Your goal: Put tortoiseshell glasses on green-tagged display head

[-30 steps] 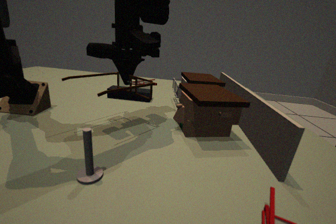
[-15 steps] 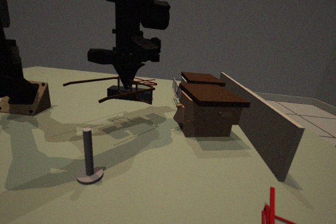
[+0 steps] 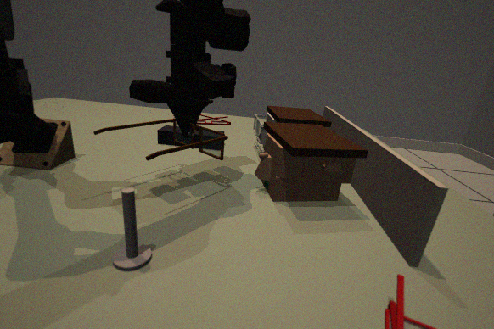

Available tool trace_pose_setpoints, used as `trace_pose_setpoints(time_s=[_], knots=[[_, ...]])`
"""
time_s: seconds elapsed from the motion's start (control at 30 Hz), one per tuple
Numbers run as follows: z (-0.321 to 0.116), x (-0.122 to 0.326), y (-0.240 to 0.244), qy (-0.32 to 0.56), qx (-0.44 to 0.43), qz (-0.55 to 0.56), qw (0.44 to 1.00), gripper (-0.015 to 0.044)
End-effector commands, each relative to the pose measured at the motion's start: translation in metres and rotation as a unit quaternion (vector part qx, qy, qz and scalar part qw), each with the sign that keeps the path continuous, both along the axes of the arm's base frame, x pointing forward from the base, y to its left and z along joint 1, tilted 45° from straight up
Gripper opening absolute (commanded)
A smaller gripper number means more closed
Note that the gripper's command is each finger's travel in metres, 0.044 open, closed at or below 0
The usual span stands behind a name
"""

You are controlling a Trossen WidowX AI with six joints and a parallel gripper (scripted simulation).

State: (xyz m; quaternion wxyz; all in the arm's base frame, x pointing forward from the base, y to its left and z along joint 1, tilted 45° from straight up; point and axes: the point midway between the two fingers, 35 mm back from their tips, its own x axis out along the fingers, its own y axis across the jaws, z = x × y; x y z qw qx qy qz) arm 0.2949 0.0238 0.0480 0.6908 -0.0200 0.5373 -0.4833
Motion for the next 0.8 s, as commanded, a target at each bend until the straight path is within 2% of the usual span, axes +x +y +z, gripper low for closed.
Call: trace_pose_setpoints(time_s=[0.0,0.77], knots=[[-0.004,-0.002,-0.004,0.004,-0.004,0.001,1.000,0.0000],[-0.017,-0.003,-0.017,0.004,-0.005,0.001,1.000,0.0000]])
